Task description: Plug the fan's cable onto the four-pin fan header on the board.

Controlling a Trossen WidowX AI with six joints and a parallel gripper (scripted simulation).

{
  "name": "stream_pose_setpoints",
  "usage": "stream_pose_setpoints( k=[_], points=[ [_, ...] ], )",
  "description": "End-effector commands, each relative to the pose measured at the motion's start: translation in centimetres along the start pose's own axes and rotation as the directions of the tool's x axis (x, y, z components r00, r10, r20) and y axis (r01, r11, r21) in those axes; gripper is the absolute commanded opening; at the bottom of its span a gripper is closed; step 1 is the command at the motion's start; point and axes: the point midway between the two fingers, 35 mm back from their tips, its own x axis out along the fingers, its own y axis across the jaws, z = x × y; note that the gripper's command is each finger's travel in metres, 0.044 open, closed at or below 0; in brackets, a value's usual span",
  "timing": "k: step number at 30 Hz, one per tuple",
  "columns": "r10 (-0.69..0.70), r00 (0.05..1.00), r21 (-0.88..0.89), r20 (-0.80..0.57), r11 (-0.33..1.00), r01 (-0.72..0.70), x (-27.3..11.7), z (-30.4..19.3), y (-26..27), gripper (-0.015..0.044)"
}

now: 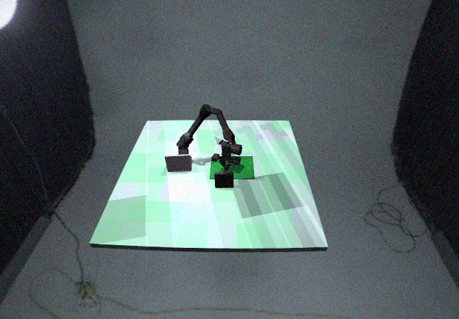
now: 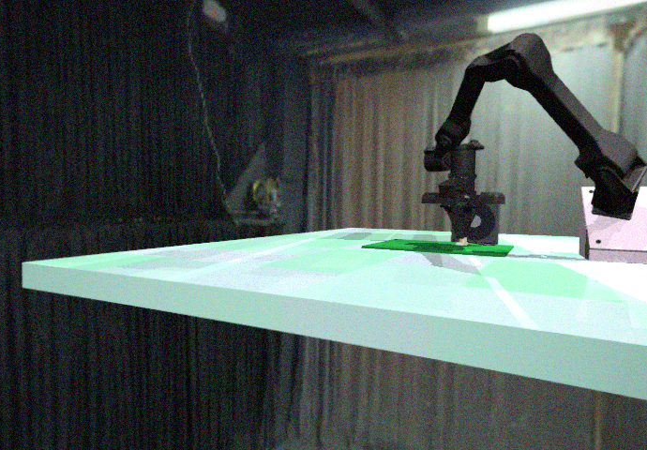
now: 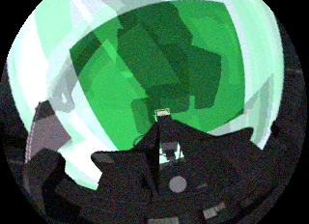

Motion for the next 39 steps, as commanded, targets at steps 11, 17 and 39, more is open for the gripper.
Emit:
stream_pose_setpoints(
  k=[11, 17, 39],
  points=[
    [0.0, 1.0, 0.004, 0.004, 1.0, 0.0, 1.0, 0.0, 0.1, 0.0],
    [0.0, 1.0, 0.004, 0.005, 1.0, 0.0, 1.2, 0.0, 0.1, 0.0],
    [0.0, 1.0, 0.004, 0.002, 1.0, 0.0, -4.5, -0.1, 0.0, 0.026]
  ],
)
